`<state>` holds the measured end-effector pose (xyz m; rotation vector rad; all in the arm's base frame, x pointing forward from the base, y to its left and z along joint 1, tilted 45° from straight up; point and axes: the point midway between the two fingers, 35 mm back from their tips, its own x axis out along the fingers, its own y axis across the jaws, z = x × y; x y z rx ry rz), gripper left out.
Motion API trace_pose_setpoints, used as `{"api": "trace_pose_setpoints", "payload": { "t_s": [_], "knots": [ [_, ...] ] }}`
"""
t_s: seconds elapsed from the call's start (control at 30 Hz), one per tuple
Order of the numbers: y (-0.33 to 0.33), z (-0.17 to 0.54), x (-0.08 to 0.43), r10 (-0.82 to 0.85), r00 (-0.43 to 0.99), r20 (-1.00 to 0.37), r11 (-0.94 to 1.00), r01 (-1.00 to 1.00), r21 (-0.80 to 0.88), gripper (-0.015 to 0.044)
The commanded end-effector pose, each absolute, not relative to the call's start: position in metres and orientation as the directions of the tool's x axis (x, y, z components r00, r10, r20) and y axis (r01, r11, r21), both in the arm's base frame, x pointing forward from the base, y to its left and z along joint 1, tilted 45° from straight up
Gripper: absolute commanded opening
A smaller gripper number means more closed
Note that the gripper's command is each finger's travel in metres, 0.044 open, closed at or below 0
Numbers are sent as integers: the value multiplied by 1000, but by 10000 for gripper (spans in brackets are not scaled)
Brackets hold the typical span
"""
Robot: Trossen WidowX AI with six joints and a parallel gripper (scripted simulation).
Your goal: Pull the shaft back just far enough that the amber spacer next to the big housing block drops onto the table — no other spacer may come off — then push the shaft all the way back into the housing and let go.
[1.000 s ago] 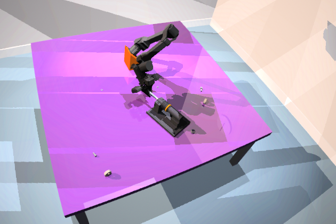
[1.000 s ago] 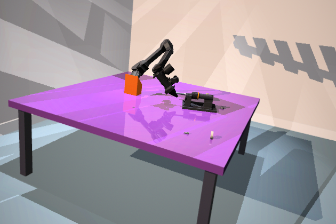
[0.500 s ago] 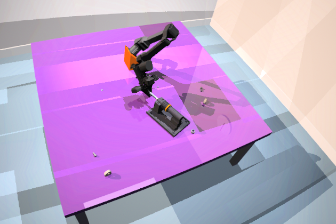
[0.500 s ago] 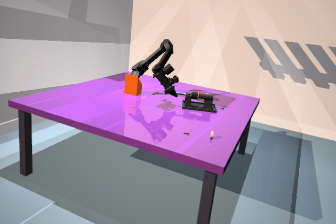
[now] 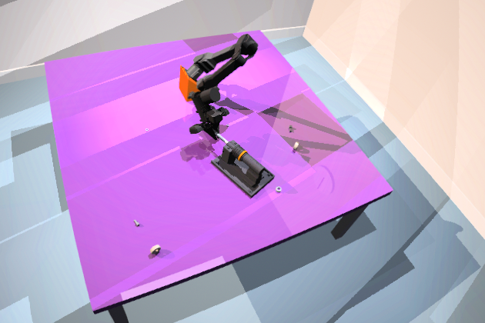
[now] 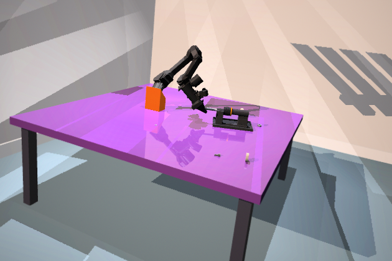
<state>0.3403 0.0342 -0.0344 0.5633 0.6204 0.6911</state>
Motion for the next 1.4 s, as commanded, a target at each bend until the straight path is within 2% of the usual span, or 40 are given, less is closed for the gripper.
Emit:
{"api": "trace_pose_setpoints", "payload": {
  "t_s": [0.0, 1.37],
  "knots": [
    [34, -34, 339, 724, 608, -326, 638, -410, 652, 0],
    [33, -35, 336, 724, 608, -326, 638, -410, 652, 0]
  ]
}}
